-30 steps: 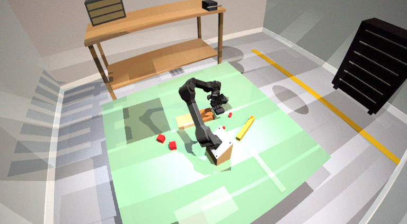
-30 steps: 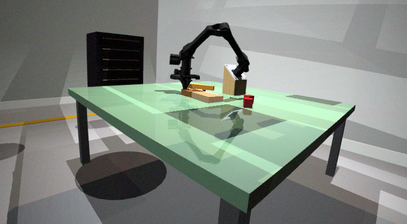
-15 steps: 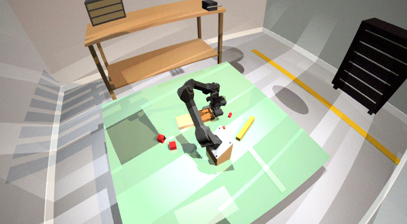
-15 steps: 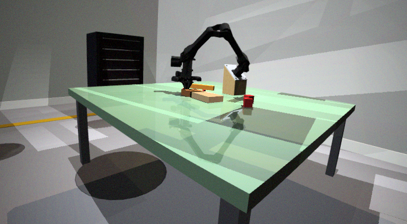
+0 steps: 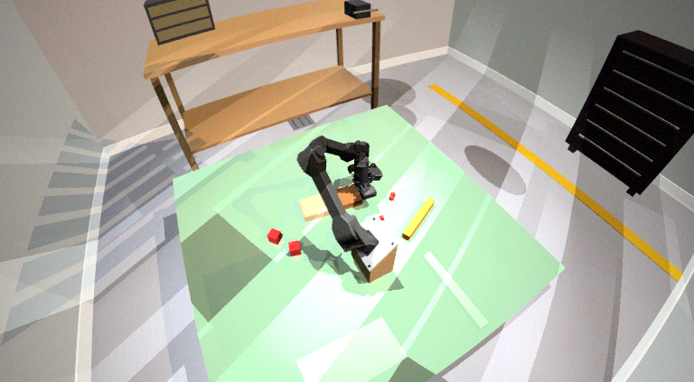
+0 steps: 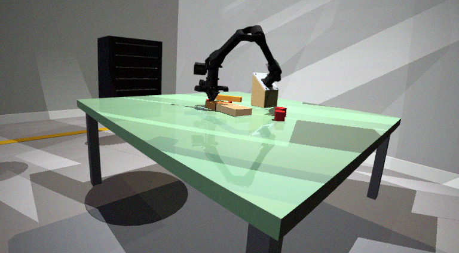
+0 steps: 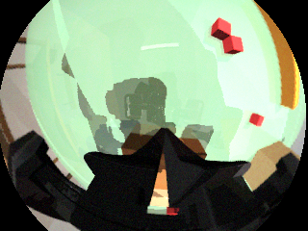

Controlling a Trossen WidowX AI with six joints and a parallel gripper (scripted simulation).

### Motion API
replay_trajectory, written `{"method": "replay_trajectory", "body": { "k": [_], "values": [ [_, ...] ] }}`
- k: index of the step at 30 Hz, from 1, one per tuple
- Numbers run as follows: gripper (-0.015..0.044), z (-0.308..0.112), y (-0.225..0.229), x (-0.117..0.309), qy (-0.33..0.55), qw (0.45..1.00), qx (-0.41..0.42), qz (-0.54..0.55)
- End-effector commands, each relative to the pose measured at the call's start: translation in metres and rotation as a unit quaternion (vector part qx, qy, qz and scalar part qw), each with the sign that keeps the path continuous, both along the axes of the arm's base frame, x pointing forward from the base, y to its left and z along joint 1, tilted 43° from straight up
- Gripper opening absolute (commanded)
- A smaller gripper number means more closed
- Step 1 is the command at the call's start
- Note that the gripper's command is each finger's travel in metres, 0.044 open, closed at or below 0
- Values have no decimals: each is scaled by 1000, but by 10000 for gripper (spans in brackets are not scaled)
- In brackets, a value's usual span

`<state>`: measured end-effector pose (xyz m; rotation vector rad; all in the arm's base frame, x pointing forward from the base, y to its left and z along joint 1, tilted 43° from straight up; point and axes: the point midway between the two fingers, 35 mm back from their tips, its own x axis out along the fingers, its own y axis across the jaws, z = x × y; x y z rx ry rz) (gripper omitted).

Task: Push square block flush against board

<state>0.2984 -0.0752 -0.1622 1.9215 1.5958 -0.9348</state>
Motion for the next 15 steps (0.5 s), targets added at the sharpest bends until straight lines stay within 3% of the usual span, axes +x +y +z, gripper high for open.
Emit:
{"method": "replay_trajectory", "body": {
  "k": [1, 15],
  "values": [
    [0, 2, 6, -1, 2, 1000, 7, 2],
    [0, -12, -10, -3, 1, 1000, 6, 2]
  ]
}}
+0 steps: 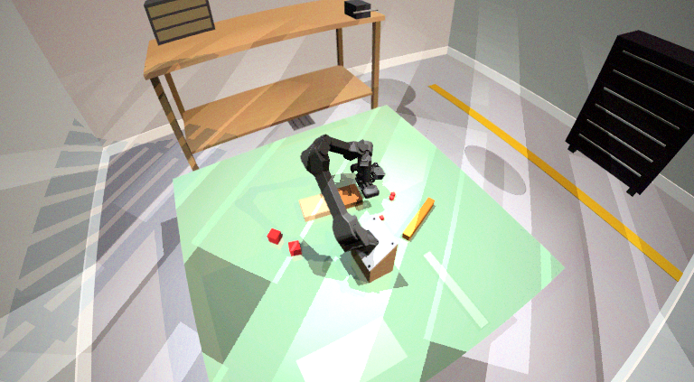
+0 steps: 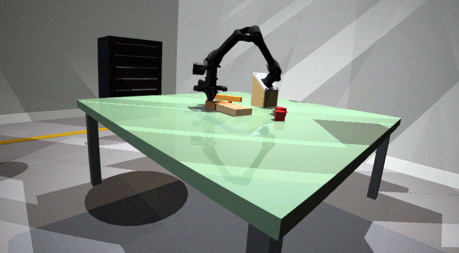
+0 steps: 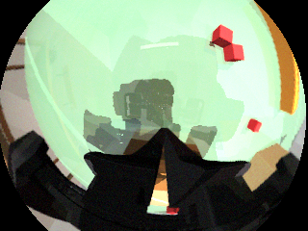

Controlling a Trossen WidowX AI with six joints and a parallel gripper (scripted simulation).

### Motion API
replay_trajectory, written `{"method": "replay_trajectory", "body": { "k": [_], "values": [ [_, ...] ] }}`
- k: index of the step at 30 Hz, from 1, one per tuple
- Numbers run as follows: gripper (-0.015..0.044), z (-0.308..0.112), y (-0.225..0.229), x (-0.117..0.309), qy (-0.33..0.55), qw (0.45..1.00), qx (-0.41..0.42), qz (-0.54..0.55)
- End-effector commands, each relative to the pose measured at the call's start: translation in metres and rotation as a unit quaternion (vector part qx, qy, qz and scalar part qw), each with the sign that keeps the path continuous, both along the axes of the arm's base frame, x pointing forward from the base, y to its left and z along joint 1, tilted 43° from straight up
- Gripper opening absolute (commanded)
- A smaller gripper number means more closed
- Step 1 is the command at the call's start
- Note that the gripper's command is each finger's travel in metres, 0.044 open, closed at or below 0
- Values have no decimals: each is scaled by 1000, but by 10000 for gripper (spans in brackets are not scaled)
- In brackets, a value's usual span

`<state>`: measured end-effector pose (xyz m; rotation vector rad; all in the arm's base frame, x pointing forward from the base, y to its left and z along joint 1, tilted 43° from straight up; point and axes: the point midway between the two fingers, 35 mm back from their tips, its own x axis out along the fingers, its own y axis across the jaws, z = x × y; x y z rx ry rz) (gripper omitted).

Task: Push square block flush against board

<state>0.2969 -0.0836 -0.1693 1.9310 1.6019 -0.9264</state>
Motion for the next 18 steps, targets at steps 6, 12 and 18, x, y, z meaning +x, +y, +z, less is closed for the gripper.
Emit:
{"method": "replay_trajectory", "body": {
  "k": [6, 12, 18],
  "values": [
    [0, -12, -9, -3, 2, 1000, 0, 3],
    [0, -19, -16, -5, 2, 1000, 0, 3],
    [0, -25, -23, -7, 2, 1000, 1, 3]
  ]
}}
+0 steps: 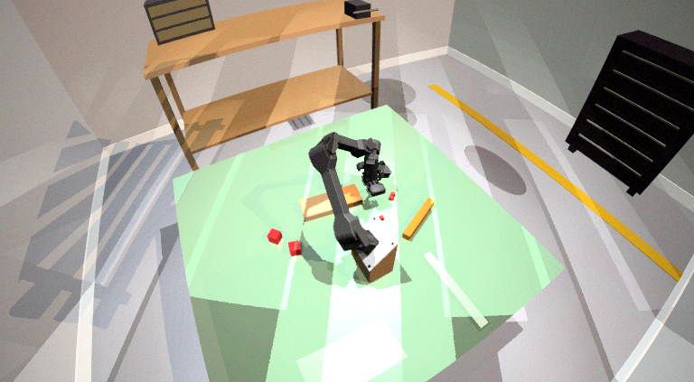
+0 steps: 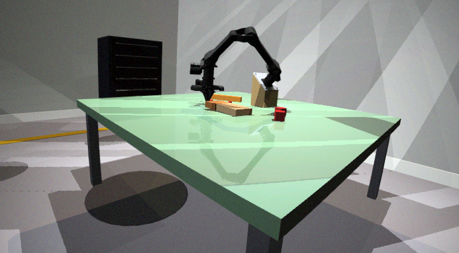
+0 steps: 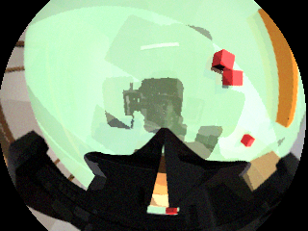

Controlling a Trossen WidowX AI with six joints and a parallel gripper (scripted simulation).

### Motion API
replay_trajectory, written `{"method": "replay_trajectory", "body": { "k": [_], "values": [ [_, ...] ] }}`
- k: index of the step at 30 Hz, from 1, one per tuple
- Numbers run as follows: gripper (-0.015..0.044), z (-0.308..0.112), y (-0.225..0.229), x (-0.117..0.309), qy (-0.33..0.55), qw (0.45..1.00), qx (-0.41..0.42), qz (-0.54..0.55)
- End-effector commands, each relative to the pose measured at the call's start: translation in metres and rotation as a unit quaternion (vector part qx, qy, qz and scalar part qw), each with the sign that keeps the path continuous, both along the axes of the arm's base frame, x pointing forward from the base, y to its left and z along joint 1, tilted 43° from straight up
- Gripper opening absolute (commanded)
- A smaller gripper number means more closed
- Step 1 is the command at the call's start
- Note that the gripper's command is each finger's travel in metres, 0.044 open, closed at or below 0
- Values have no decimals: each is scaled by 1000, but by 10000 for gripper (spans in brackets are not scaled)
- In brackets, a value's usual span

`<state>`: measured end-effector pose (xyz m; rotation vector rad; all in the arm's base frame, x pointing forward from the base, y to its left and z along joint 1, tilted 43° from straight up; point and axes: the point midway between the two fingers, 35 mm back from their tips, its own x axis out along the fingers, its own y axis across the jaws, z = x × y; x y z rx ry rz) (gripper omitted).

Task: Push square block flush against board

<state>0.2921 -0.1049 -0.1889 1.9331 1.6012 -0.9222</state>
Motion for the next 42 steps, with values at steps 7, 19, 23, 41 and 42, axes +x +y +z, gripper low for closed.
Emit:
{"method": "replay_trajectory", "body": {
  "k": [7, 19, 23, 41, 42],
  "values": [
    [0, 35, -35, -4, 3, 1000, -1, 3],
    [0, 44, -33, 10, -61, 996, -12, 65],
    [0, 51, -28, 20, -105, 988, -19, 116],
    [0, 83, 3, 63, -298, 893, -45, 336],
    [0, 85, 5, 65, -308, 885, -46, 347]
  ]
}}
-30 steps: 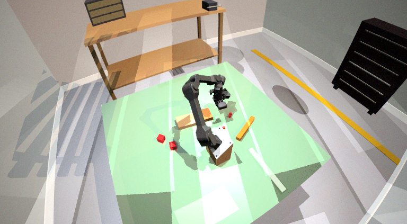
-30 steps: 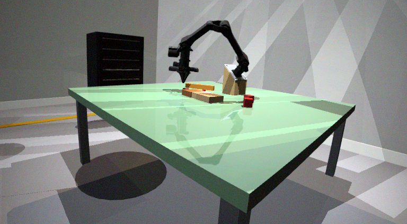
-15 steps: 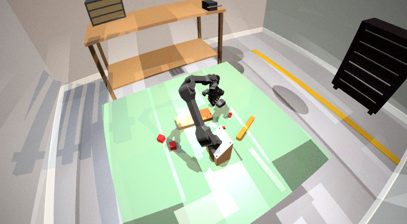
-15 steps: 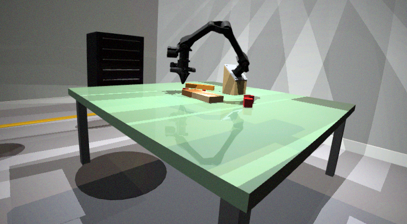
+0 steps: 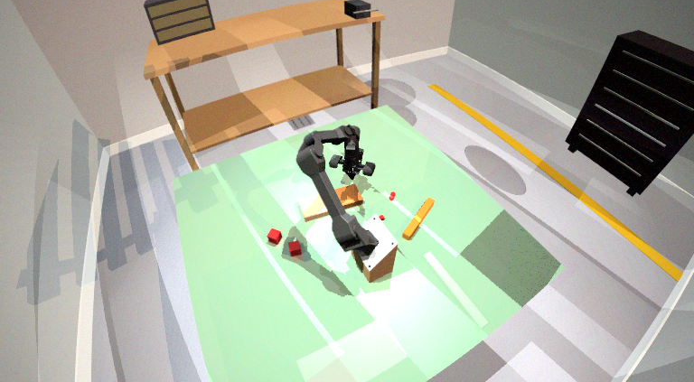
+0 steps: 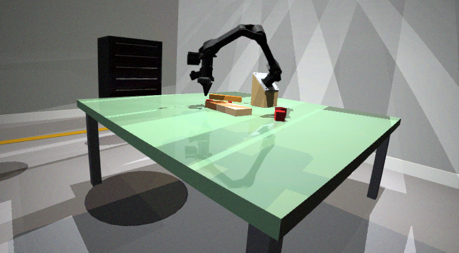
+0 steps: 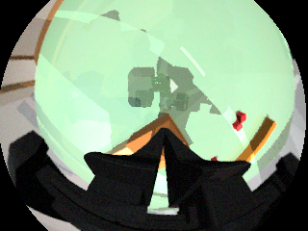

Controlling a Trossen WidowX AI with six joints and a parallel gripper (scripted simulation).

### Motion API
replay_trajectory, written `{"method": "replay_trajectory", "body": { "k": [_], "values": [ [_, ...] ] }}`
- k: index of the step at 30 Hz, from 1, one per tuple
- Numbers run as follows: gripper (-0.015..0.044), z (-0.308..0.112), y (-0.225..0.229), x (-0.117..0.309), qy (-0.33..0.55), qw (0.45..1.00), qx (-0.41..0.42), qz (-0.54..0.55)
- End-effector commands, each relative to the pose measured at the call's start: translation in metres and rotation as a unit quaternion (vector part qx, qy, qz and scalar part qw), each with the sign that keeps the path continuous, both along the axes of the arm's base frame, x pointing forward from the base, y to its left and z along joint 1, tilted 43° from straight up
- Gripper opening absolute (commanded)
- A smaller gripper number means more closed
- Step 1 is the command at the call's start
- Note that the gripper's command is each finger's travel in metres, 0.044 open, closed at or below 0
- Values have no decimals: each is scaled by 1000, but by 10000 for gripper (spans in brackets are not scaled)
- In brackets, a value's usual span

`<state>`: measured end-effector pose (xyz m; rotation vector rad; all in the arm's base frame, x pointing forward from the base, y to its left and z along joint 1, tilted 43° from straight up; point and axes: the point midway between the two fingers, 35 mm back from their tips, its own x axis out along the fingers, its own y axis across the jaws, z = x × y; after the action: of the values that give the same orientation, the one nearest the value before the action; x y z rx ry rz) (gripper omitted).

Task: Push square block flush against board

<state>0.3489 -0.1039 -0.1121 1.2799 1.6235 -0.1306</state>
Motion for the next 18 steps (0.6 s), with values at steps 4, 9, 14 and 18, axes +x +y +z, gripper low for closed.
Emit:
{"method": "replay_trajectory", "body": {
  "k": [4, 9, 14, 18],
  "values": [
    [0, 15, 12, 17, -75, 994, -8, 79],
    [0, 25, 23, 27, -131, 981, -14, 143],
    [0, 30, 29, 32, -159, 972, -16, 174],
    [0, 10, 47, 36, -159, 972, -16, 174]
  ]
}}
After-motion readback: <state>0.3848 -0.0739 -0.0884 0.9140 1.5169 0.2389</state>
